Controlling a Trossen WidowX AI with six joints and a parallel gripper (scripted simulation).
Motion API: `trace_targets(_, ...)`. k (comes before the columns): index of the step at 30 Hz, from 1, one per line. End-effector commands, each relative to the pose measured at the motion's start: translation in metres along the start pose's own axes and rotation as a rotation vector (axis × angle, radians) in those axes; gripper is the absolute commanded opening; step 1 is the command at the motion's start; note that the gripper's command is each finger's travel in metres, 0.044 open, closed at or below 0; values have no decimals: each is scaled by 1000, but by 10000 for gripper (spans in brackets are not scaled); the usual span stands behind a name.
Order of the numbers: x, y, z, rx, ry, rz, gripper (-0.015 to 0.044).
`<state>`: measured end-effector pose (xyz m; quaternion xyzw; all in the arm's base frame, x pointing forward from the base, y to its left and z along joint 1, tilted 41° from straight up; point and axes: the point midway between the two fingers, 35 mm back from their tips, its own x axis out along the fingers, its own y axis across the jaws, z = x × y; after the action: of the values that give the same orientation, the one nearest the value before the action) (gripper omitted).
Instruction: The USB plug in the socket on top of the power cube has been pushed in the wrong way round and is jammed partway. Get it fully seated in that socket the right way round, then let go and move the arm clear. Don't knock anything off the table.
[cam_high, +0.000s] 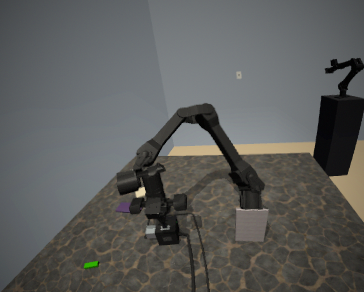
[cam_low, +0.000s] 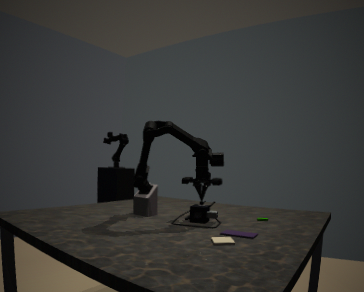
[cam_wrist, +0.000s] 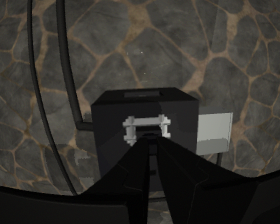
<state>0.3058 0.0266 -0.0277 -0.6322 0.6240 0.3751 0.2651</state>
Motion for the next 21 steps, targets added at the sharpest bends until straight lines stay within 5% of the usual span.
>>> trace_targets(1,1,0,0,-4,3,0,0)
trace_targets(21,4,0,-1,-4,3,0,0)
